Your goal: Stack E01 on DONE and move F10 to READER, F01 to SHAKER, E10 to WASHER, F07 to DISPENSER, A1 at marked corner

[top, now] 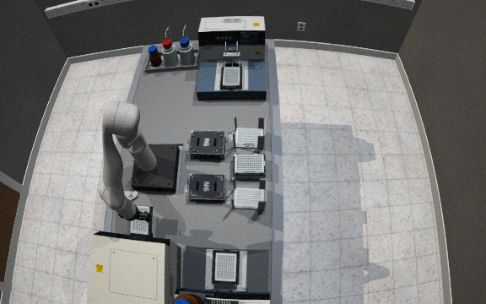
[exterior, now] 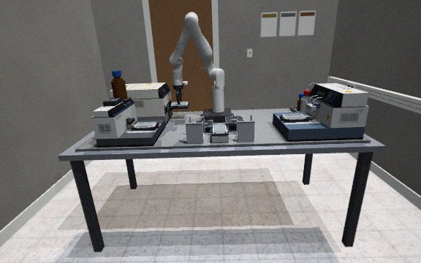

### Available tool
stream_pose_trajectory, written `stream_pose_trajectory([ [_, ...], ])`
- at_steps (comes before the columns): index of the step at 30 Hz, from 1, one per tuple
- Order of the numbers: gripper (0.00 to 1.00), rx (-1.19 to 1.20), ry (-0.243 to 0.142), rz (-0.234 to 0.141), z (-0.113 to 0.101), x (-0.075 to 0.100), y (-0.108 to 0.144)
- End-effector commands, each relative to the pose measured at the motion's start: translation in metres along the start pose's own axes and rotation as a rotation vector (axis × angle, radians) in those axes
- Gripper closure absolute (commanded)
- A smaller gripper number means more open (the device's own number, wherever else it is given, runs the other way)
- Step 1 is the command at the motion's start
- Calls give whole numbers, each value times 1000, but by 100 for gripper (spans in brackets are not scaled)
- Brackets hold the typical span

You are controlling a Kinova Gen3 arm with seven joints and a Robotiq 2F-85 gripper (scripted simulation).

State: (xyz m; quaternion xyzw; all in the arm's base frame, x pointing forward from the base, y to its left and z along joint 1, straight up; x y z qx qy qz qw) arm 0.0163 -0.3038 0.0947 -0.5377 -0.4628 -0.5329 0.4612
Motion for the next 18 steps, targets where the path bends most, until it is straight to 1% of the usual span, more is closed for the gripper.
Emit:
stream_pose_trajectory([
  [1, 6, 1, -2, -2, -1, 1, 1],
  [5, 6, 1, -2, -2, -1, 1, 1],
  [11, 6, 0, -1, -3, -1, 11, 1],
  [13, 6, 0, -1, -3, -1, 11, 1],
  [18, 6, -1, 0, -3, -1, 17, 1],
])
Point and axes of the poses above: the point where the finger pads meet when closed, its own x axis back along the fingers, its own y axis across the jaws, z = x × y, the point moved 1 cm from there along x, back along the fingers, and after that the axes turned 9 degrees about -x, right-handed, at the moved point
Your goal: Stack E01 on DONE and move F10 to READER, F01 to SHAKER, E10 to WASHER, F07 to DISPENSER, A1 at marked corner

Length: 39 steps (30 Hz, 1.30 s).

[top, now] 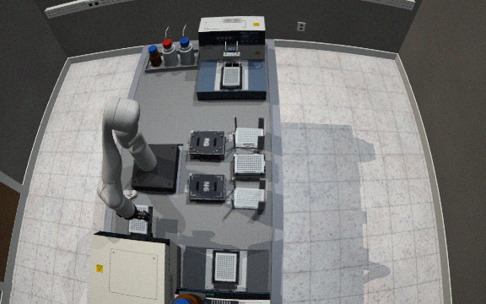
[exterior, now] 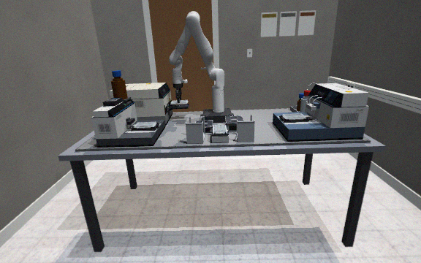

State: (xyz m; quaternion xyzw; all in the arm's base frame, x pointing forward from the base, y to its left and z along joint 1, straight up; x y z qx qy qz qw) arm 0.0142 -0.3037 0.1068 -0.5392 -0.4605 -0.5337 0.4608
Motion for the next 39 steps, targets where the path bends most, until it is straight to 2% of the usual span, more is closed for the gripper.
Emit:
stream_pose_trajectory([
  [1, 6, 4, -2, -6, -1, 7, 3],
  [39, 6, 3, -1, -4, 0, 52, 3],
])
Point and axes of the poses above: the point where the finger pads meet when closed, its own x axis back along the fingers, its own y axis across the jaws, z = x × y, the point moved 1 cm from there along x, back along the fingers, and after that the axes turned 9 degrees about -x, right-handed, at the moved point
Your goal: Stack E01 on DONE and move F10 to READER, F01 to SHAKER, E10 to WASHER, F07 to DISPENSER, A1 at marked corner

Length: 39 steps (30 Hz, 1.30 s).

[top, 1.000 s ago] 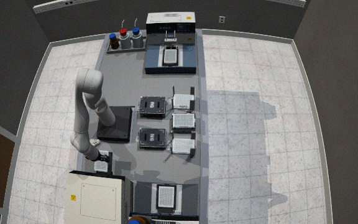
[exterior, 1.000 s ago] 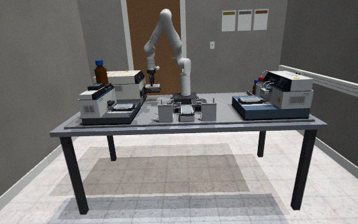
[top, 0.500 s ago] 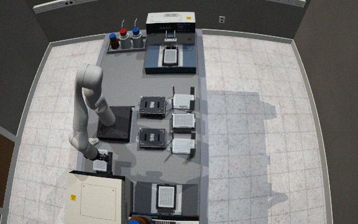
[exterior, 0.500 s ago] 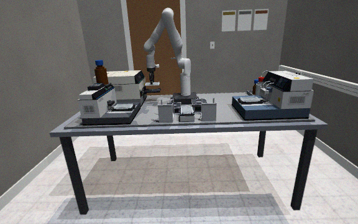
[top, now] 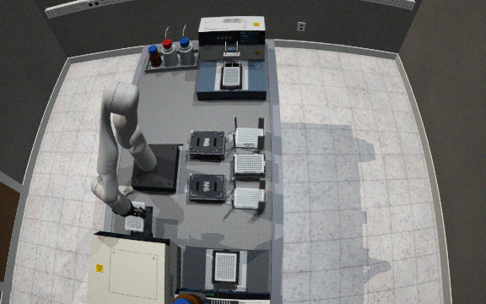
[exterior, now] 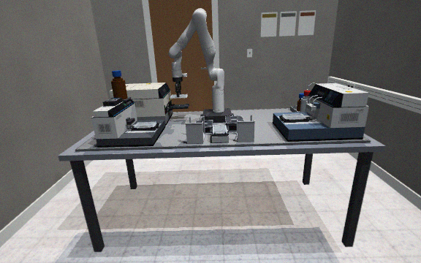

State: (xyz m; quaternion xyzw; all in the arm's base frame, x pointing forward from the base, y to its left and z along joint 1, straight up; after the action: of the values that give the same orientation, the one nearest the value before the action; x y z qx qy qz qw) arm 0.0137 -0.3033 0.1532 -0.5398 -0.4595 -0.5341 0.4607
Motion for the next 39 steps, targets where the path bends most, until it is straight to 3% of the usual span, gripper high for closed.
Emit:
stream_pose_trajectory([
  [1, 6, 5, -1, -6, 0, 7, 3],
  [21, 6, 5, -1, -5, 0, 30, 3],
  [39, 6, 8, -3, -6, 0, 29, 3],
])
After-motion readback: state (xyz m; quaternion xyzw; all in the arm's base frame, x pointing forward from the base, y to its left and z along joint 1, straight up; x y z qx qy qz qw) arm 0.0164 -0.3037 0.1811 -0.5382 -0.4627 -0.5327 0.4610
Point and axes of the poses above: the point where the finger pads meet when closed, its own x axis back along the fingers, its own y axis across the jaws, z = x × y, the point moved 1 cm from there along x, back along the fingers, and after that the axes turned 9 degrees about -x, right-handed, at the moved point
